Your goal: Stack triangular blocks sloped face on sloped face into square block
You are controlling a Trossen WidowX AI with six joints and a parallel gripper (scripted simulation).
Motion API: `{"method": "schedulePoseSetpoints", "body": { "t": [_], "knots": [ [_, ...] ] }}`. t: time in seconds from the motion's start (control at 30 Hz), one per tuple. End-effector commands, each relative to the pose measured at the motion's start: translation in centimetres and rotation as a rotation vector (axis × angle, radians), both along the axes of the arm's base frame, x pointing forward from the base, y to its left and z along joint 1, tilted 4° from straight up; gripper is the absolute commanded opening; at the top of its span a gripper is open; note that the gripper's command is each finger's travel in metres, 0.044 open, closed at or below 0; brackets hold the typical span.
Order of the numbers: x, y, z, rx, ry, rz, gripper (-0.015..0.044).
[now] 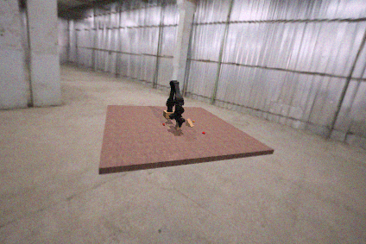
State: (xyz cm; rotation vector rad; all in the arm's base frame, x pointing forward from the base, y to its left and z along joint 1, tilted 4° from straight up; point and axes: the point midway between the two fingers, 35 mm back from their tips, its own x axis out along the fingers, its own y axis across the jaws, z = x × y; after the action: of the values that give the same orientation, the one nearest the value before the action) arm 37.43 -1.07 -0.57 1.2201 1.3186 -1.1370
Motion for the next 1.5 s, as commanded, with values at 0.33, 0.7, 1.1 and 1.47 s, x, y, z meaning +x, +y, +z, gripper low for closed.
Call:
{"method": "schedulePoseSetpoints", "body": {
  "t": [0.33, 0.7, 1.1, 1.47],
  "knots": [
    [0.1, -2.5, 0.6, 0.366, 0.023, -0.003, 0.0000],
    [0.2, -4.4, 0.4, 0.634, 0.042, -0.008, 0.0000],
    [0.2, -4.6, 0.4, 0.652, 0.048, -0.007, 0.0210],
    [0.2, -4.6, 0.4, 0.652, 0.048, -0.007, 0.0440]
  ]
}}
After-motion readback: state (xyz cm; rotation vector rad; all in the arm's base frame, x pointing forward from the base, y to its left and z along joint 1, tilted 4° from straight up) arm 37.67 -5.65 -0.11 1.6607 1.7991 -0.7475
